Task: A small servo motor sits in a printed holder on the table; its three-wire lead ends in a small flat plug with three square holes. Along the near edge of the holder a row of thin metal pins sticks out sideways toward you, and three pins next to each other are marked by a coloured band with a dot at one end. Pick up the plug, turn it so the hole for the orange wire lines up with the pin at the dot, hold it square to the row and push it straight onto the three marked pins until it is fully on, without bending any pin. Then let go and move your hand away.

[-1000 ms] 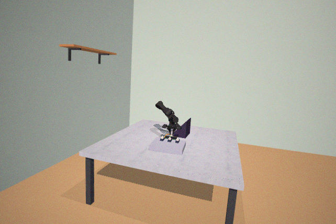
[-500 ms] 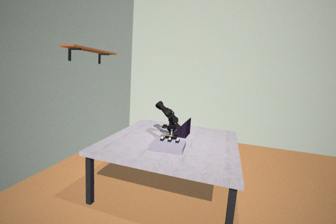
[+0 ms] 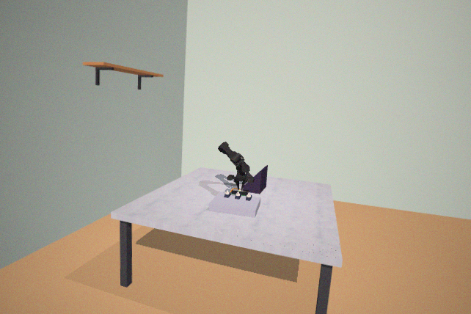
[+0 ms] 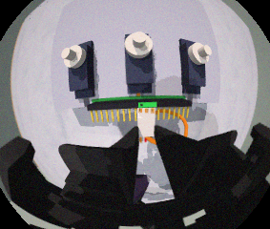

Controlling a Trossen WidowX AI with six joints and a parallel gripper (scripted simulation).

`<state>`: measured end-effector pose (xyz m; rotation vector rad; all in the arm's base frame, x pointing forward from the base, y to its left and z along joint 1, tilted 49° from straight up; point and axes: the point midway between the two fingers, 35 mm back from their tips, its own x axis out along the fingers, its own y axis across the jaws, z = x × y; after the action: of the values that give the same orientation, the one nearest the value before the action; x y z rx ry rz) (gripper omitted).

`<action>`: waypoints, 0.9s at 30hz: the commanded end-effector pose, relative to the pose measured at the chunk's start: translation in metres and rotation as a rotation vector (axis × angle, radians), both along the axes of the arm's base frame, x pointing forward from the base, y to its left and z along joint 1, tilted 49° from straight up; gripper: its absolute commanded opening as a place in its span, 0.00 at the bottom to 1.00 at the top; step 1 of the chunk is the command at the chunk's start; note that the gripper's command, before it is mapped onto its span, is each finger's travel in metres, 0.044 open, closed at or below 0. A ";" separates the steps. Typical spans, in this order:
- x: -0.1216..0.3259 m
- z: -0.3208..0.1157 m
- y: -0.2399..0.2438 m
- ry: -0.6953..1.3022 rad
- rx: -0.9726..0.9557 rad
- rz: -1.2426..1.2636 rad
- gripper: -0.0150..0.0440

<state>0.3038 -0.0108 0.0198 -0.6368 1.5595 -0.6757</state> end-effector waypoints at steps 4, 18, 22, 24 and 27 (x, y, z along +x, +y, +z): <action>0.001 -0.001 -0.002 0.003 -0.003 0.003 0.52; 0.006 0.039 0.042 0.004 -0.001 0.003 1.00; 0.006 0.039 0.042 0.004 -0.001 0.003 1.00; 0.006 0.039 0.042 0.004 -0.001 0.003 1.00; 0.006 0.039 0.042 0.004 -0.001 0.003 1.00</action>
<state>0.3109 0.0312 0.0595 -0.6457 1.5576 -0.6694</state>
